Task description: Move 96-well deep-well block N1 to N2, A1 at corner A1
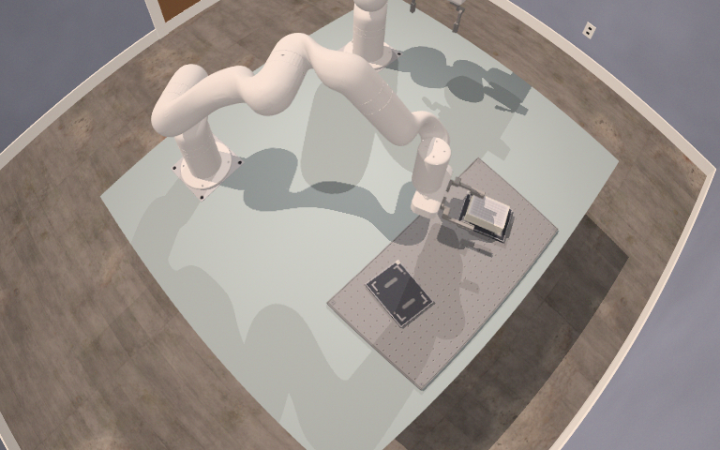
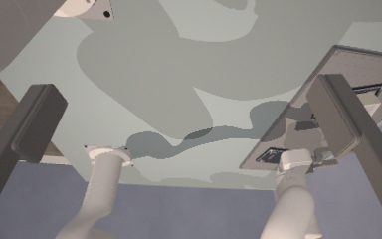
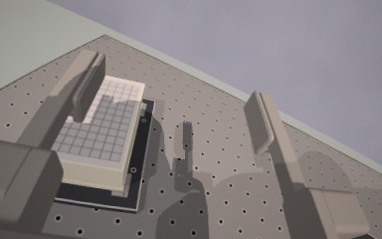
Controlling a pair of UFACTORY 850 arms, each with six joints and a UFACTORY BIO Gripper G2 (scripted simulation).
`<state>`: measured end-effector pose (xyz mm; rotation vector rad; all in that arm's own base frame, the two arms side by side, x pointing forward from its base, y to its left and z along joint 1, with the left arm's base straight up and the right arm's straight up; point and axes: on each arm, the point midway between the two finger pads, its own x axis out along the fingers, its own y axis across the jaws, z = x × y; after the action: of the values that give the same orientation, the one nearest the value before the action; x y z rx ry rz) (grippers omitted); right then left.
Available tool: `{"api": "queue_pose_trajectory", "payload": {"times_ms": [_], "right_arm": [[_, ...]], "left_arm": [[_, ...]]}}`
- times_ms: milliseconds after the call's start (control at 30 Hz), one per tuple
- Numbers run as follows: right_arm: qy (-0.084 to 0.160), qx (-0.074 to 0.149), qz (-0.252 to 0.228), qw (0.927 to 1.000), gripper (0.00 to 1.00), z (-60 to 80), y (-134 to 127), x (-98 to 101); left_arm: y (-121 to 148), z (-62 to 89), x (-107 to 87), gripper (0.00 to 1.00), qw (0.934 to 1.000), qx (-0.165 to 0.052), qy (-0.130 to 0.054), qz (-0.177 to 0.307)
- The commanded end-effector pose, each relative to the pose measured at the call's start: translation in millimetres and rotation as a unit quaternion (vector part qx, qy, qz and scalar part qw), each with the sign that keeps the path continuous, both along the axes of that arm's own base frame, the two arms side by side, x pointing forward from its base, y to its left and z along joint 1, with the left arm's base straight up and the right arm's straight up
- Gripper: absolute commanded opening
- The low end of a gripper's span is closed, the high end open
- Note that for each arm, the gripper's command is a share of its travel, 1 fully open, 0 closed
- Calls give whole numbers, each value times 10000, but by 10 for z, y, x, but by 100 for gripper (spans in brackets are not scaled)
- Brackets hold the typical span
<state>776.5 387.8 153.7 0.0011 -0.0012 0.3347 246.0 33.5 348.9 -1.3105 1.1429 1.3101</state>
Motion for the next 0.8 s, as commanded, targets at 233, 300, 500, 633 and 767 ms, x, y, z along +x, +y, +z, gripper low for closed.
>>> {"api": "queue_pose_trajectory", "payload": {"times_ms": [233,300,500,633,767], "right_arm": [[-6,0,-1,10000,37,-189,541,154],[-6,1,-1,10000,37,-224,632,177],[-6,1,-1,10000,37,-292,814,223],[-6,1,-1,10000,37,-296,825,226],[-6,1,-1,10000,37,-296,825,225]], "left_arm": [[3,5,4,100,10000,3,-6,-1],[3,5,4,100,10000,3,-6,-1],[3,5,4,100,10000,3,-6,-1],[3,5,4,100,10000,3,-6,-1],[3,5,4,100,10000,3,-6,-1]]}}
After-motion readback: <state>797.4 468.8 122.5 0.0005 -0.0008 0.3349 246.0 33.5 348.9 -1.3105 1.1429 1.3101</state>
